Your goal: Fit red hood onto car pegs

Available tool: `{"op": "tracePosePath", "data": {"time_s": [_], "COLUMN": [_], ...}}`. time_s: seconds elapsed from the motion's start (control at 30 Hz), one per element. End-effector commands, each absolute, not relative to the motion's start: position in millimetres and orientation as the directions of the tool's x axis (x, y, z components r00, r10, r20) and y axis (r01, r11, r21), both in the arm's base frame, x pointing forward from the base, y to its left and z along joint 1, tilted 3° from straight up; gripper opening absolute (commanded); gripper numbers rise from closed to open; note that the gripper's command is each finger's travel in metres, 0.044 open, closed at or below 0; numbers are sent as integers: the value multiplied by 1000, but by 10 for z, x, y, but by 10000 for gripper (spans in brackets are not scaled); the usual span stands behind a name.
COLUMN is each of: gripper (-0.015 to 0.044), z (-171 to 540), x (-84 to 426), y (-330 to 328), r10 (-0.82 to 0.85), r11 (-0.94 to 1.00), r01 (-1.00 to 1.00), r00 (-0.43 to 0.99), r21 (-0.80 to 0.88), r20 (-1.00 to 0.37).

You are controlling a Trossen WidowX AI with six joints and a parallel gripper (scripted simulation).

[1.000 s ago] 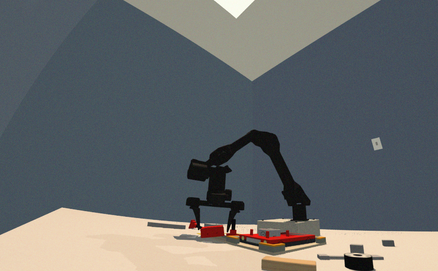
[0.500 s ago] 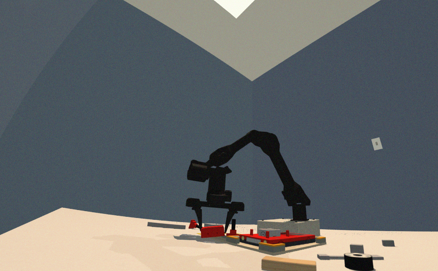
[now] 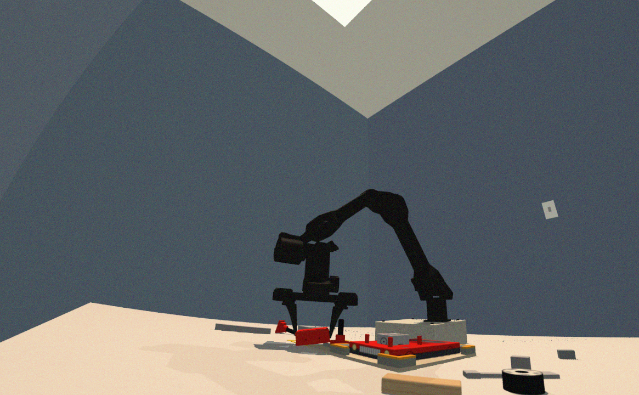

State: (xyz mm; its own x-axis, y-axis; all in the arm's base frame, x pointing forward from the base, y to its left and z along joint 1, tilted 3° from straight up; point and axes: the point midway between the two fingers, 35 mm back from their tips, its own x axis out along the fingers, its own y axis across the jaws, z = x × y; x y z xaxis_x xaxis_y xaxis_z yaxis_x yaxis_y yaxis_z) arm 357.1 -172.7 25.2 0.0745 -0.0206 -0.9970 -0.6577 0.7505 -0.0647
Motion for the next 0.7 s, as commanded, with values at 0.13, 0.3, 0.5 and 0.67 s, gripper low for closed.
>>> {"op": "tracePosePath", "data": {"time_s": [0.13, 0.3, 0.5, 0.67], "gripper": [0, 0, 0, 0], "z": [474, 643, 847, 992], "x": [3585, 3571, 3554, 3542], "y": [-1737, -1733, -1727, -1723], "r10": [-27, -27, -27, -27], "r11": [750, 750, 750, 750], "r01": [-657, -657, -657, -657], "r00": [88, 88, 88, 88], "r21": [-78, -78, -79, -79], "r20": [-996, -996, -996, -996]}}
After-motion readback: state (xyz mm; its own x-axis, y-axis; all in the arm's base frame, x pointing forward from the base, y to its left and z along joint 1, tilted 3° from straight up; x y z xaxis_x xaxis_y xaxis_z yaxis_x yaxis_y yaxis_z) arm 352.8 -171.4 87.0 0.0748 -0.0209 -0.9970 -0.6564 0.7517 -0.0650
